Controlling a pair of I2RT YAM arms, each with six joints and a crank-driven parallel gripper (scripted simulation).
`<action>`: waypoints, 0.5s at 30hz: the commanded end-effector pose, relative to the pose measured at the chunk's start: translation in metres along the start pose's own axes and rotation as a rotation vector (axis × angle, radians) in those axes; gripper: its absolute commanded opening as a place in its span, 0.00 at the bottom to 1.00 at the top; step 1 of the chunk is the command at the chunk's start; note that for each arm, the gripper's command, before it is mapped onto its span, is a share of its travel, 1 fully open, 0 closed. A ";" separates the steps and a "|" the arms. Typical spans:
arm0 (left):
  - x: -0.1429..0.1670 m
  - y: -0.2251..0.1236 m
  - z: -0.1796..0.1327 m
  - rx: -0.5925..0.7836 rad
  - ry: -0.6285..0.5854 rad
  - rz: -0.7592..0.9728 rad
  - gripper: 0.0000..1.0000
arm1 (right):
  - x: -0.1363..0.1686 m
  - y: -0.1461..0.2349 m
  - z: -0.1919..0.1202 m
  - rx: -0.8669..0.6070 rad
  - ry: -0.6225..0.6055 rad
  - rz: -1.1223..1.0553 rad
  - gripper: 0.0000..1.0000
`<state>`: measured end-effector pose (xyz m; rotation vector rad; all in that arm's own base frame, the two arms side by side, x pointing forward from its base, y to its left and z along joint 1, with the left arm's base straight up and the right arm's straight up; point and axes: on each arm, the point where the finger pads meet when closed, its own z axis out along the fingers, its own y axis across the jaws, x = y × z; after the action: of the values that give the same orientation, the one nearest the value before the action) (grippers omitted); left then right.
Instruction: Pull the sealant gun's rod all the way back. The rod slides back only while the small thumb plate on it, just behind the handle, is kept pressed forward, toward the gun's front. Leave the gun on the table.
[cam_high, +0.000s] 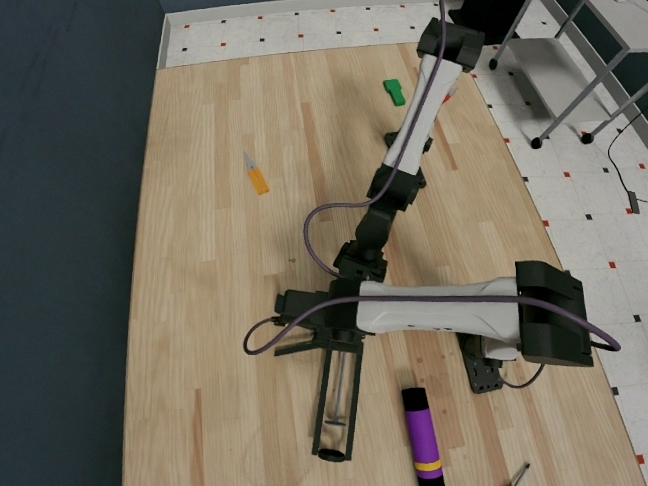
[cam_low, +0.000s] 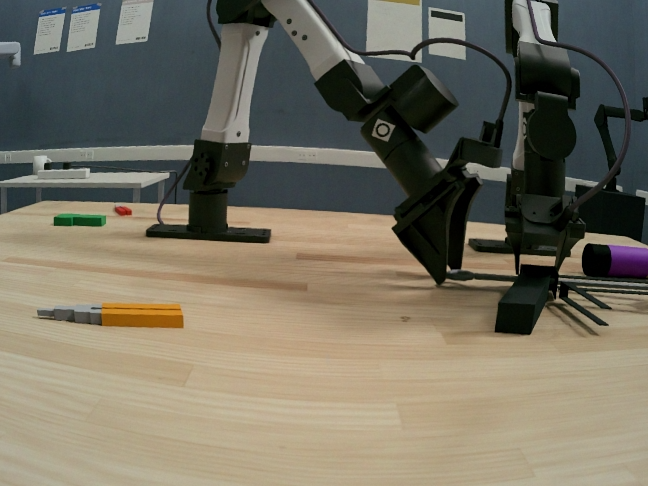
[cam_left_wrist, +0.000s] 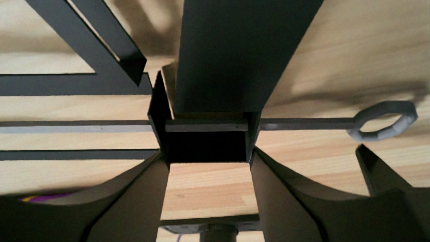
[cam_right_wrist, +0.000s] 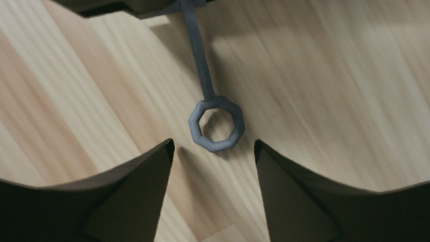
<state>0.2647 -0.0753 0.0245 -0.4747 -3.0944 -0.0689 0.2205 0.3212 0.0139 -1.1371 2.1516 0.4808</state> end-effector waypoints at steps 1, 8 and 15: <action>-0.006 -0.002 0.000 0.005 -0.029 0.002 0.55 | -0.015 0.000 0.011 0.011 -0.043 -0.003 0.63; -0.006 -0.002 0.000 0.005 -0.029 0.002 0.55 | -0.014 -0.002 0.014 0.014 -0.033 -0.001 0.58; -0.006 -0.002 0.000 0.005 -0.029 0.002 0.55 | -0.018 -0.003 0.015 0.014 -0.033 -0.001 0.54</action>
<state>0.2647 -0.0753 0.0245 -0.4747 -3.0944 -0.0689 0.2285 0.3312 0.0139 -1.1282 2.1380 0.4823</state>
